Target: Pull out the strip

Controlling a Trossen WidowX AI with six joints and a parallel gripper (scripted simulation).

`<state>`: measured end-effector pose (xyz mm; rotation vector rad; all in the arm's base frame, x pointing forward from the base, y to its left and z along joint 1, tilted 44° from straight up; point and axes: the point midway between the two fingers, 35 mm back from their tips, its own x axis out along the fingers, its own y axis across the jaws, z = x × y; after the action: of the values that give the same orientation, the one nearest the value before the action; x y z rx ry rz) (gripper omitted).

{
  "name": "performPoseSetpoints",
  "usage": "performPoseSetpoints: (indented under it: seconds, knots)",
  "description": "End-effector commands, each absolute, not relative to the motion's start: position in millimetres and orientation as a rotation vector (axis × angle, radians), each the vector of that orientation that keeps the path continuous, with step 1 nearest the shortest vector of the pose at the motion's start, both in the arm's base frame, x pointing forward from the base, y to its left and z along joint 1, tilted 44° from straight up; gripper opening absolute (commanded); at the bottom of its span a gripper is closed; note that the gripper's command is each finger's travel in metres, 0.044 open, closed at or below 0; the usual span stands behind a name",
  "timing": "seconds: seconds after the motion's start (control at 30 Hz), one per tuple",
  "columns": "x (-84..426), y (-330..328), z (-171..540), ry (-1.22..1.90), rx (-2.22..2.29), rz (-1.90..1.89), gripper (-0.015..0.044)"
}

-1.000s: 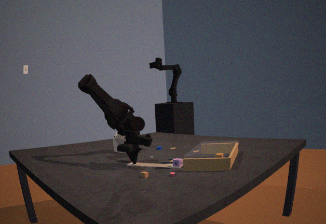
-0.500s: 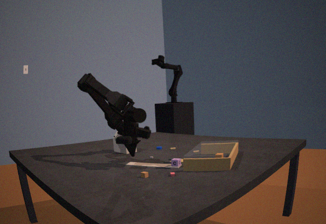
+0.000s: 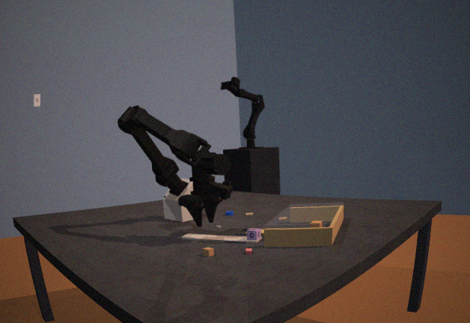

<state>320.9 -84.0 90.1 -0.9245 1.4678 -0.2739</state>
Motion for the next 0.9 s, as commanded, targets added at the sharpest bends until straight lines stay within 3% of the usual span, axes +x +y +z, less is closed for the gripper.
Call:
performPoseSetpoints:
  seconds: [0.0, 0.03, 0.87]
  knots:
    - [334.1, -76.0, 89.0, 1.457, -0.920, -0.285, 0.0420]
    - [336.8, -74.1, 88.1, 1.457, -0.920, -0.285, 0.0440]
    - [406.7, -30.3, 74.4, 1.454, -0.917, -0.285, 0.0440]
